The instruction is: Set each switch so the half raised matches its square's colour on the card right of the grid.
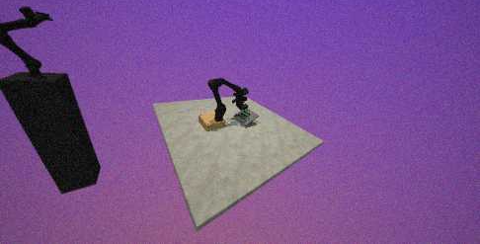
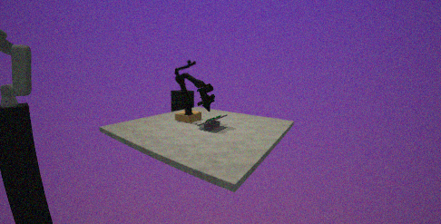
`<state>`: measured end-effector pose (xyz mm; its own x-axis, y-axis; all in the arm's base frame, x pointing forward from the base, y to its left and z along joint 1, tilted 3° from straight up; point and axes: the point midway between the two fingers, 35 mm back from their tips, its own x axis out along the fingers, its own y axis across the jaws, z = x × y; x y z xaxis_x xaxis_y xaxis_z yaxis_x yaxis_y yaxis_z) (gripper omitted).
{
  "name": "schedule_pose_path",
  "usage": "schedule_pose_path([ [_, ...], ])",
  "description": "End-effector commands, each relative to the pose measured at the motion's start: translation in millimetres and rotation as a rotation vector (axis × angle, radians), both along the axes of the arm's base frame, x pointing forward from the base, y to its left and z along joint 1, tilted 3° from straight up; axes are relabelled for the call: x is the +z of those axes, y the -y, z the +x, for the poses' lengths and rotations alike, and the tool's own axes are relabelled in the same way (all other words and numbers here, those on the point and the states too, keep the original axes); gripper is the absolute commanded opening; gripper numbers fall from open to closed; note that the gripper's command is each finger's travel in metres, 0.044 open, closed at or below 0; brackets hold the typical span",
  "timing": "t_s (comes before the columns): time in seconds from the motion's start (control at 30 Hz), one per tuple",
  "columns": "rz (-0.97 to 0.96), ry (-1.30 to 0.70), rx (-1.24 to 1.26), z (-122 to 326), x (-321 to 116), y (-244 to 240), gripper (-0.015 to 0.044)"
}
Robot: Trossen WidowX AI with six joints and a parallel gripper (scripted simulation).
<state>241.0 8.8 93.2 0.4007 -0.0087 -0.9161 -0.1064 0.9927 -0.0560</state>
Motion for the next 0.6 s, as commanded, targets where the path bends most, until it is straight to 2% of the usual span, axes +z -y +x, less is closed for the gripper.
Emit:
schedule_pose_path([
  [0.0,0.002,0.012,-0.001,18.1,15.3,6.4,0.0],
  [0.57,0.001,0.012,-0.001,19.6,16.3,7.0,0.0],
])
